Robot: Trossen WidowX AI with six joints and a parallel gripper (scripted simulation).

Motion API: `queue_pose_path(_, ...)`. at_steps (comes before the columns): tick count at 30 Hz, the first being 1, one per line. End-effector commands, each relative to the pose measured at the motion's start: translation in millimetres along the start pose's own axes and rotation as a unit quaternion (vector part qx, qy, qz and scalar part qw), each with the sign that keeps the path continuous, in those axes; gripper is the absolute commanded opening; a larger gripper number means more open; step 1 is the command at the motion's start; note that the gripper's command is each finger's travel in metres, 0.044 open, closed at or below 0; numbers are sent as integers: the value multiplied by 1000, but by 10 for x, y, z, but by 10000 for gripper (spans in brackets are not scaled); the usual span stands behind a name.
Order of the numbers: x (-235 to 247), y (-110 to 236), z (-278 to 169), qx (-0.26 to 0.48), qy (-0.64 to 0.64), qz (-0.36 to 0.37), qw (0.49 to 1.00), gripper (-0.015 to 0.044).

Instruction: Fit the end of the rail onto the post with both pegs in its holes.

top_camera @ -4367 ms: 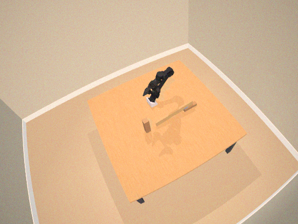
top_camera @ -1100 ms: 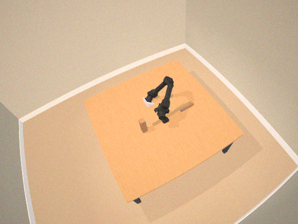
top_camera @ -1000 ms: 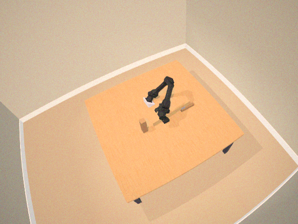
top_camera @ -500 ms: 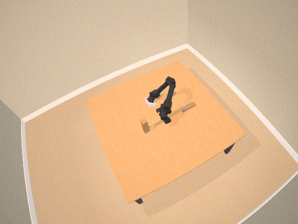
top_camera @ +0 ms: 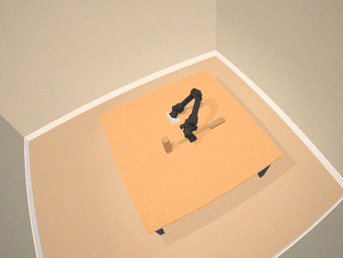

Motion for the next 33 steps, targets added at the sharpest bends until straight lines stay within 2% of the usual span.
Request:
queue_pose_path(1,-22,56,-10,-1,2,-6,1000,0)
queue_pose_path(33,-36,217,-10,-1,2,-6,1000,0)
Point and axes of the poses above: the point midway between the two fingers, 35 mm back from their tips, its own y axis back along the fingers, its own x axis across the jaws, z = x × y, the point moved 8 cm from there along y, back along the fingers, and after that the axes turned 2 degrees about -y, right-handed, at the moved point
